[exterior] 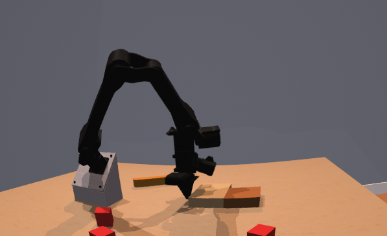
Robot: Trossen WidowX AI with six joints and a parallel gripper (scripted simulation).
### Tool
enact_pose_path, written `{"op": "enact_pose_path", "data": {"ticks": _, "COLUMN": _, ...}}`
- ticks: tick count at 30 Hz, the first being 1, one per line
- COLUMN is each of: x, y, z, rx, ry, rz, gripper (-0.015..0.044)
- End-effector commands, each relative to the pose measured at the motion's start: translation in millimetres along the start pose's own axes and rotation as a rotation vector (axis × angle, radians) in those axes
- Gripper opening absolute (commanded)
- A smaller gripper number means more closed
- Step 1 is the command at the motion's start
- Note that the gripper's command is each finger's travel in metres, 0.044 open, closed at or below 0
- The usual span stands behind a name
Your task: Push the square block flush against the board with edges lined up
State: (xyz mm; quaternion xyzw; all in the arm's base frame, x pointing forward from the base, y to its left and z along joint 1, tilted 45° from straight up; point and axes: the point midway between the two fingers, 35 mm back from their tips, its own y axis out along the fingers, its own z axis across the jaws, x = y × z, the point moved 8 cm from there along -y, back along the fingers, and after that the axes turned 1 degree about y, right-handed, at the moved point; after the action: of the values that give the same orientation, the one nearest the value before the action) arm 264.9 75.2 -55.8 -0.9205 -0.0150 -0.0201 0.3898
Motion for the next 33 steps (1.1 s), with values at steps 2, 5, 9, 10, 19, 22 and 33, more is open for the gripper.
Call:
{"op": "enact_pose_path", "data": {"ticks": 2, "x": -9.9, "y": 0.3, "z": 0.5, "rx": 0.0, "ry": 0.003, "rz": 0.001, "gripper": 0.0}}
{"op": "enact_pose_path", "data": {"ticks": 5, "x": -14.8, "y": 0.4, "z": 0.5, "rx": 0.0, "ry": 0.003, "rz": 0.001, "gripper": 0.0}}
{"op": "enact_pose_path", "data": {"ticks": 9, "x": -21.5, "y": 0.5, "z": 0.5, "rx": 0.0, "ry": 0.002, "rz": 0.002, "gripper": 0.0}}
{"op": "enact_pose_path", "data": {"ticks": 10, "x": -23.1, "y": 0.6, "z": 0.4, "rx": 0.0, "ry": 0.002, "rz": 0.002, "gripper": 0.0}}
{"op": "enact_pose_path", "data": {"ticks": 19, "x": -37.7, "y": 1.1, "z": -0.3, "rx": -0.001, "ry": 0.002, "rz": 0.002, "gripper": 0.0}}
{"op": "enact_pose_path", "data": {"ticks": 22, "x": -32.3, "y": -11.1, "z": 0.3, "rx": -0.001, "ry": -0.002, "rz": 0.001, "gripper": 0.0}}
{"op": "enact_pose_path", "data": {"ticks": 33, "x": -27.6, "y": -52.8, "z": 4.5, "rx": 0.006, "ry": -0.053, "rz": -0.013, "gripper": 0.0}}
